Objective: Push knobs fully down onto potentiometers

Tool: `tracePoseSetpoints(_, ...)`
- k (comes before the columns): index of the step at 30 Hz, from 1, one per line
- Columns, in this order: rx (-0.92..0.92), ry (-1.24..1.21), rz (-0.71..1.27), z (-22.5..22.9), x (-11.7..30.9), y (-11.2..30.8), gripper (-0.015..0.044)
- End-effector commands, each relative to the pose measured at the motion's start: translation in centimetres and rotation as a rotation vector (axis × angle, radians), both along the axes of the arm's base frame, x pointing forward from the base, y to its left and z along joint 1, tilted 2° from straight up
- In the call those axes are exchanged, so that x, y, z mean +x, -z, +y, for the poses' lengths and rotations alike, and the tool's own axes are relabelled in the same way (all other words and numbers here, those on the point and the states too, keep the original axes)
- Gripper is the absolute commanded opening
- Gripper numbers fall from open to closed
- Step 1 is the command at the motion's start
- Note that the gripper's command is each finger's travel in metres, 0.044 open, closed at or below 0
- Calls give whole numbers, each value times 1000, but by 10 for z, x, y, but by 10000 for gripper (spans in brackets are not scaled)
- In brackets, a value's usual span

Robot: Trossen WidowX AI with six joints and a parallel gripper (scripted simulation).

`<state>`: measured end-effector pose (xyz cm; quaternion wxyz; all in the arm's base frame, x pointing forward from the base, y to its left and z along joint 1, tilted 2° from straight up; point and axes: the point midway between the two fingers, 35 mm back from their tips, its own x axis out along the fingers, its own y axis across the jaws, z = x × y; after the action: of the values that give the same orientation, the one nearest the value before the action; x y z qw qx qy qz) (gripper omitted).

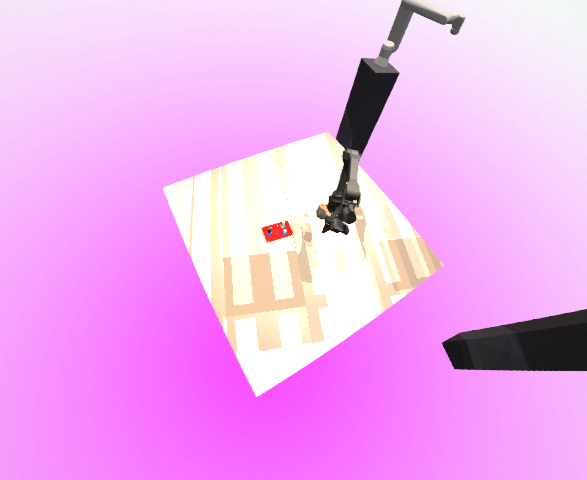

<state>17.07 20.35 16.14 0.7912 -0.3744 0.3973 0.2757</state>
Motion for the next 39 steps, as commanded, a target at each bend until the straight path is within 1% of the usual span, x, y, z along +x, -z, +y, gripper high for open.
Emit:
tracePoseSetpoints(1, -118, -35, 50, -14, 27, 7, 0)
tracePoseSetpoints(6, -224, -67, 121, -37, 59, 15, 0)
tracePoseSetpoints(14, -342, -207, 292, -81, 105, 32, 0)
tracePoseSetpoints(19, -358, -315, 404, -120, 130, 44, 0)
tracePoseSetpoints(26, -312, -459, 511, -176, 154, 62, 0)
tracePoseSetpoints(33, -310, -462, 513, -178, 154, 62, 0)
tracePoseSetpoints(36, -310, -462, 513, -178, 154, 80, 0)
tracePoseSetpoints(39, -310, -462, 513, -178, 154, 82, 0)
